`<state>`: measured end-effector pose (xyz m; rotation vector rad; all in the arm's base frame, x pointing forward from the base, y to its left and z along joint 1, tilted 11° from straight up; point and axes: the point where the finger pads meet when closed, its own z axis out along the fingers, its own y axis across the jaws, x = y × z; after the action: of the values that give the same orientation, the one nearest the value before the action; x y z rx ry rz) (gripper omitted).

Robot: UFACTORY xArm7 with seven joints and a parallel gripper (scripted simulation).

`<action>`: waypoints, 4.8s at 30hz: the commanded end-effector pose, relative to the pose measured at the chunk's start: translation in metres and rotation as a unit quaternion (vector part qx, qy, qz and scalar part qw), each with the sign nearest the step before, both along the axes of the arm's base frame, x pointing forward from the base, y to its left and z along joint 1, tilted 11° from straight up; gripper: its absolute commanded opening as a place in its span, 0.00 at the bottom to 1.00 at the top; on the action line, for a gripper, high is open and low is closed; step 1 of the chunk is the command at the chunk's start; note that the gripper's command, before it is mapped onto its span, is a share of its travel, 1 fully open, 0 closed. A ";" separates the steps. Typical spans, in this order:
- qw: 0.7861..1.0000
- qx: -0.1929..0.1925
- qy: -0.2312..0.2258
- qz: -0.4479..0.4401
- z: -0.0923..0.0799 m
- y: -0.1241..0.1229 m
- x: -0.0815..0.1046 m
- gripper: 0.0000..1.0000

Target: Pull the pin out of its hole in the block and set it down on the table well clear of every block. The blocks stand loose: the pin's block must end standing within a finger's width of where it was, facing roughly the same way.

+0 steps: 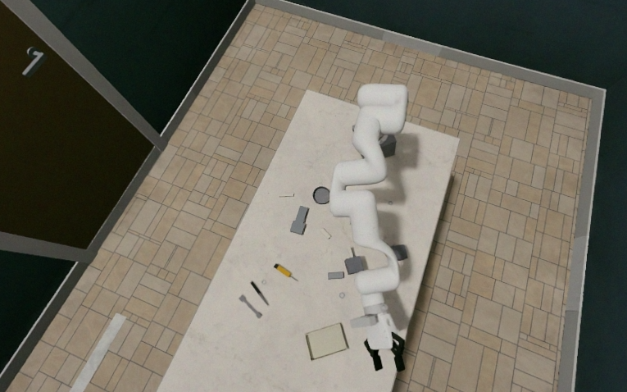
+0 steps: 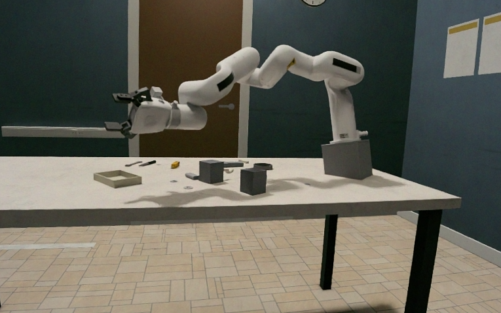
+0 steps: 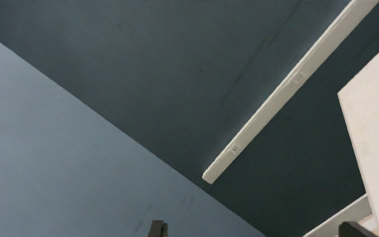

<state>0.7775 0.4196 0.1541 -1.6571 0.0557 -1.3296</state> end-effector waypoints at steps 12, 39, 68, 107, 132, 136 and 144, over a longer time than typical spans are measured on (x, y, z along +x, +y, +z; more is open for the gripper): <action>1.000 0.002 -0.003 0.000 0.004 0.001 0.000 1.00; 1.000 0.002 -0.003 0.000 0.004 0.001 0.000 0.45; 1.000 0.002 -0.003 0.000 0.004 0.001 0.000 0.45; 0.948 0.264 0.127 -0.126 -0.069 -0.033 -0.016 0.45; 0.653 0.503 0.324 -0.464 -0.138 -0.139 -0.085 0.45; 0.570 0.510 0.374 -0.526 -0.136 -0.155 -0.112 0.45; 0.451 0.488 0.457 -0.590 -0.111 -0.181 -0.169 0.45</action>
<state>0.6410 0.2570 0.0229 -0.8401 2.3132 -0.7127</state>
